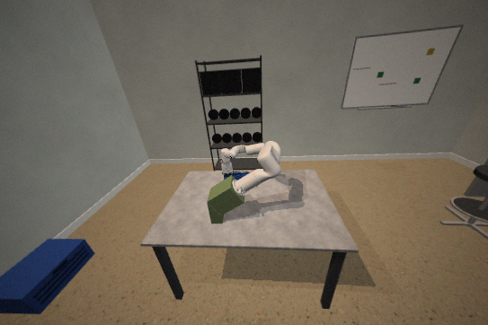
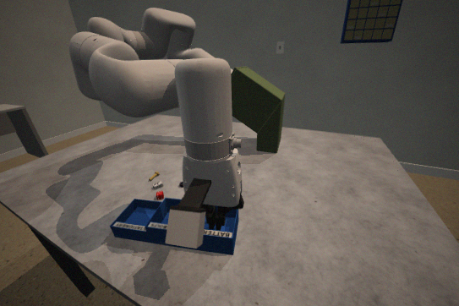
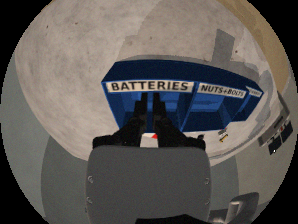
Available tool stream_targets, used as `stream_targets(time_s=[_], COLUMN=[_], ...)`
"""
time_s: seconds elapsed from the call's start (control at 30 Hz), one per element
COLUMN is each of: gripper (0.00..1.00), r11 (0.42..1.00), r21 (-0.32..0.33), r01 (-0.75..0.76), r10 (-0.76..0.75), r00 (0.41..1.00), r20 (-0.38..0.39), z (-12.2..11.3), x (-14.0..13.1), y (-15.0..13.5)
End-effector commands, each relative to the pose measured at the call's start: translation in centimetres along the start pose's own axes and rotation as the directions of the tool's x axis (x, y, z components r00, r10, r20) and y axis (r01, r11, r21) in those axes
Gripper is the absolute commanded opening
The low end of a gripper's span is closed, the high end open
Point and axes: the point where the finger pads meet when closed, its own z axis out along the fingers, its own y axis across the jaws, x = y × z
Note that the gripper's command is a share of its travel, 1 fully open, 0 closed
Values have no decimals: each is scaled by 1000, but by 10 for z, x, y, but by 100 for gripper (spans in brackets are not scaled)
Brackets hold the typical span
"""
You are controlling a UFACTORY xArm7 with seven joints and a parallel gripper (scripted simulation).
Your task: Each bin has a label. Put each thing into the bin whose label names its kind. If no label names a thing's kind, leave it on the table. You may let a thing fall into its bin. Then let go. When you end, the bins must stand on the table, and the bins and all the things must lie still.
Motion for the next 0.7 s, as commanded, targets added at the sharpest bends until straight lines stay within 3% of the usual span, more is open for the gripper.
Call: stream_targets(time_s=[0.0, 0.67], gripper=[7, 7], r11=[1000, 1000], r21=[3, 3], r01=[0, 0], r10=[0, 0], r00=[1000, 1000], r20=[-4, -4], z=[-3, -11], x=[1, 1], y=[-1, -1])
